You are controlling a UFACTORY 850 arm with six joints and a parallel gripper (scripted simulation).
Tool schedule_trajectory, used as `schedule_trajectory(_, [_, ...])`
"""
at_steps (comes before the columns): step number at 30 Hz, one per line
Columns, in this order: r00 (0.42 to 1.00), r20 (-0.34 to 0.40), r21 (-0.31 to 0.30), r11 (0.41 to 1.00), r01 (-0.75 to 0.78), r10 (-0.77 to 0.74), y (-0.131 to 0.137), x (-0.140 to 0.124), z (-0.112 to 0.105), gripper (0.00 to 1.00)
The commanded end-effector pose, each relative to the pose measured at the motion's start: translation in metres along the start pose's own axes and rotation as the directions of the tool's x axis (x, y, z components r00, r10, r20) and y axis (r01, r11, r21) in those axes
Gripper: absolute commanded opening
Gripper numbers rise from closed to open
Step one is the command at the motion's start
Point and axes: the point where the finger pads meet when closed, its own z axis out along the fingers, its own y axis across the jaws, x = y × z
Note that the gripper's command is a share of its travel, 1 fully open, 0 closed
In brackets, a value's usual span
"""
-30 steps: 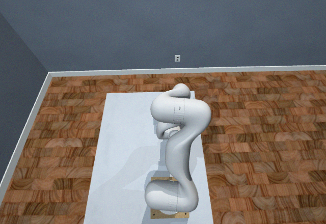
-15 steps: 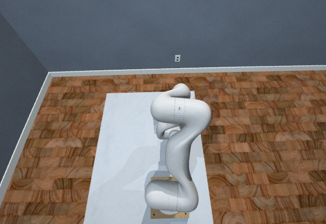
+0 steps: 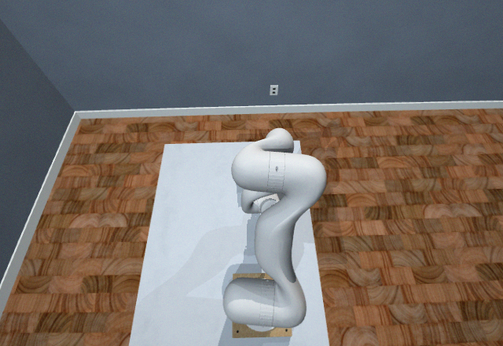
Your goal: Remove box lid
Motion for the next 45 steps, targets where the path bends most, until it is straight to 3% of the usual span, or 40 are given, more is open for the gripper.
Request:
schedule_trajectory(1, [1.000, 0.000, -0.007, 1.000, 0.000, 0.000, -0.0024, 0.0002, -0.0007, 0.00])
schedule_trajectory(45, [1.000, 0.000, -0.054, 0.999, 0.000, 0.000, -0.0078, 0.0002, -0.0046, 0.00])
